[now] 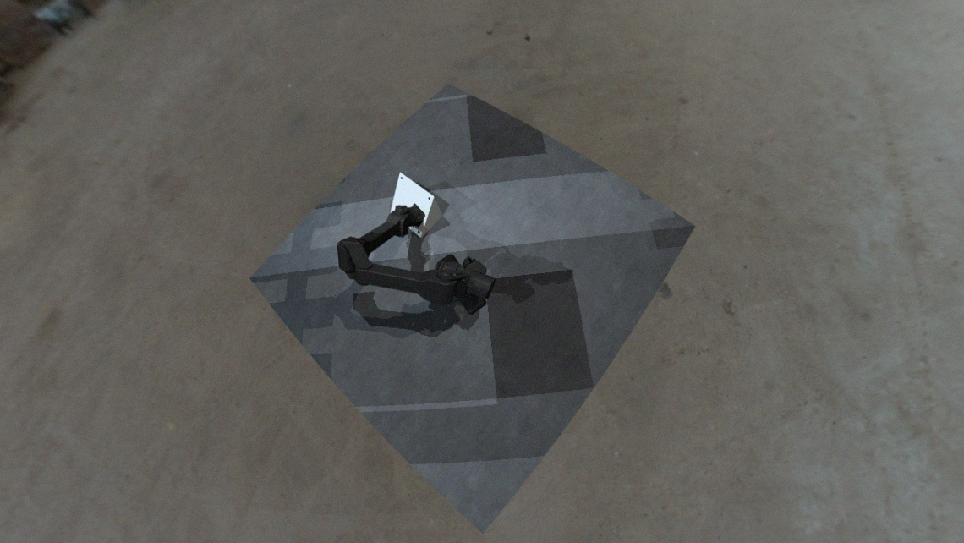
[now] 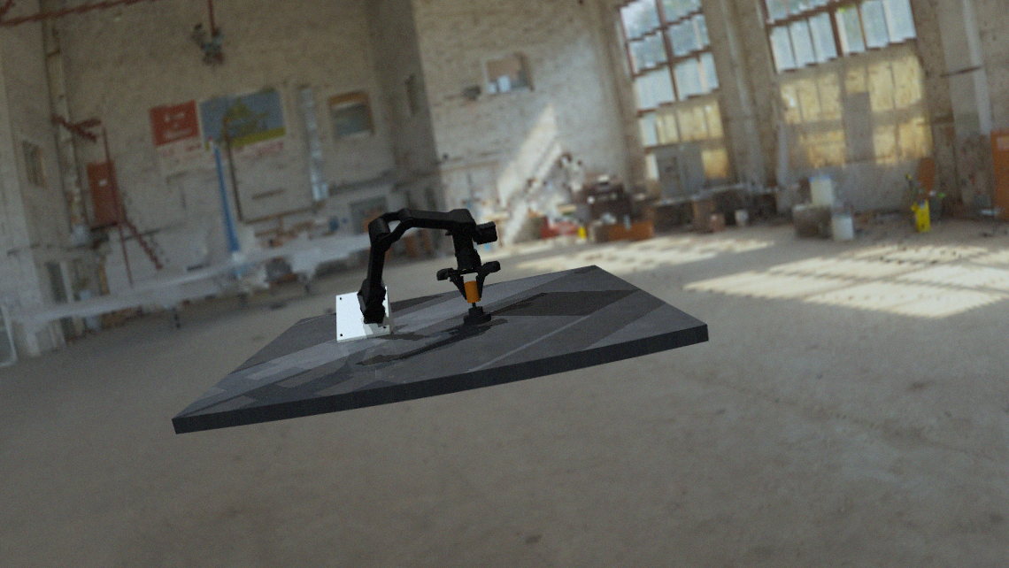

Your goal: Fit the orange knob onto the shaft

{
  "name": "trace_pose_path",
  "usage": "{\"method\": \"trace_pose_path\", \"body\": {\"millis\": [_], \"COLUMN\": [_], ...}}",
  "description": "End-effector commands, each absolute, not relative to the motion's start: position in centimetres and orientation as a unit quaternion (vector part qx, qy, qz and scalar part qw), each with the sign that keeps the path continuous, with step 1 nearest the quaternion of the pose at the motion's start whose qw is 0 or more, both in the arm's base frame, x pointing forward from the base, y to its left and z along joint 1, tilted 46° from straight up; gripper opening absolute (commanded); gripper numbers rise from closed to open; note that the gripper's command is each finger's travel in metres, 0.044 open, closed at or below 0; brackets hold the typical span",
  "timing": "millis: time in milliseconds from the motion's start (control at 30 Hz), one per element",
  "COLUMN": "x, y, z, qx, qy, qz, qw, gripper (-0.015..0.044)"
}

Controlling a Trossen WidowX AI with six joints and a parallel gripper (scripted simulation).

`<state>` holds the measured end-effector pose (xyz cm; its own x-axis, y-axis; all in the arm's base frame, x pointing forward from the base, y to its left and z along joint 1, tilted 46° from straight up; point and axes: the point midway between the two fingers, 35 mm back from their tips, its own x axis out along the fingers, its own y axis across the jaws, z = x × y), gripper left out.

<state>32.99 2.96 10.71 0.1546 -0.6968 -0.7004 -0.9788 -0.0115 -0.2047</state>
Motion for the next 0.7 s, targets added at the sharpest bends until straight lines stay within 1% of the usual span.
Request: {"method": "trace_pose_path", "body": {"millis": [0, 667], "x": [33.0, 33.05], "y": [2.91, 3.05], "z": [10.61, 10.8], "qx": [-0.687, -0.687], "qy": [0.612, 0.612], "qz": [0.22, 0.22], "qw": [0.326, 0.326], "gripper": [0.0, 0.0]}}
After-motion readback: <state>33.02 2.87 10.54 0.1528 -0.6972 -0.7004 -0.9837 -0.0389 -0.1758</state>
